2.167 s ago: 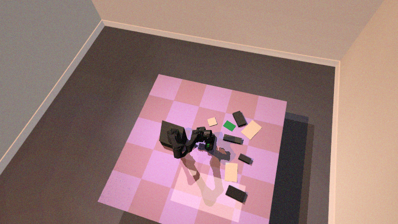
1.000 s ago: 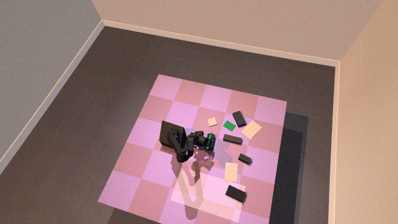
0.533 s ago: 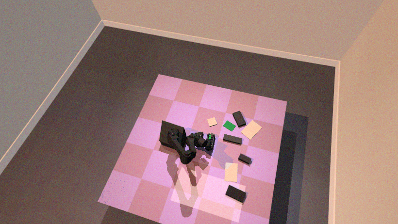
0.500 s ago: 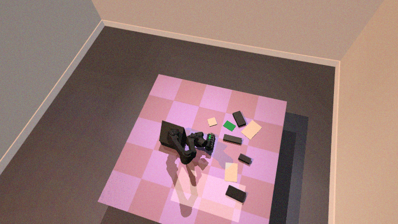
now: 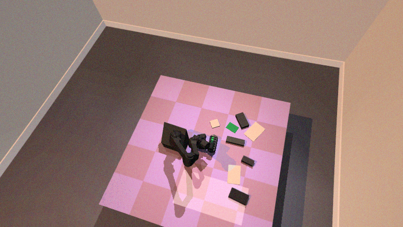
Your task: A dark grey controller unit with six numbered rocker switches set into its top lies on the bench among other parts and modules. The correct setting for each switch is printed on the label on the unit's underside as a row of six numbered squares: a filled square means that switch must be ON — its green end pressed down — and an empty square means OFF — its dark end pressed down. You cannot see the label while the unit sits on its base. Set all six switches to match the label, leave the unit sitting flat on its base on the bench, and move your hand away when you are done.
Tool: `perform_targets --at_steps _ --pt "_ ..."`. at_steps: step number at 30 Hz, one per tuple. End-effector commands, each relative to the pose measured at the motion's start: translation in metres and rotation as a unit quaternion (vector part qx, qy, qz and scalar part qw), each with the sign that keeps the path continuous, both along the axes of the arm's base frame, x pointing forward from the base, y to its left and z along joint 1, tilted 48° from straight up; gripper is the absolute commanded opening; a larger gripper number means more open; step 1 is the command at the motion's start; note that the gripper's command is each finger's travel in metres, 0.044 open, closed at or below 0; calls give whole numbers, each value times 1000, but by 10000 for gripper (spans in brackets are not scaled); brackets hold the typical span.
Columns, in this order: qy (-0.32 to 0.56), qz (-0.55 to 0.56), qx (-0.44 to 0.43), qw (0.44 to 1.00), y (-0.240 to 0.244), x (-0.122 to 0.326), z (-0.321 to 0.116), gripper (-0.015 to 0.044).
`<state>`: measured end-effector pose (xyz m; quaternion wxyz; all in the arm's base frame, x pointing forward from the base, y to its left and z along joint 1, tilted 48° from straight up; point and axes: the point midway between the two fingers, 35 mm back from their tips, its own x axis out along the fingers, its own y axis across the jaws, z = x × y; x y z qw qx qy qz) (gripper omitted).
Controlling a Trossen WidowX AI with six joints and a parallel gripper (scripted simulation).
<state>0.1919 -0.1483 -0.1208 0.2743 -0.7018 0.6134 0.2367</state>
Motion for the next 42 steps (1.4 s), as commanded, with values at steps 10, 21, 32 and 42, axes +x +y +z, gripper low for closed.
perform_targets --at_steps 10,21,32,42 --pt "-1 2 1 1000 -1 7 -1 0" --pt "-1 2 1 1000 -1 11 -1 0" --pt "-1 2 1 1000 -2 20 -3 0" --pt "-2 2 1 1000 -4 33 -5 0"
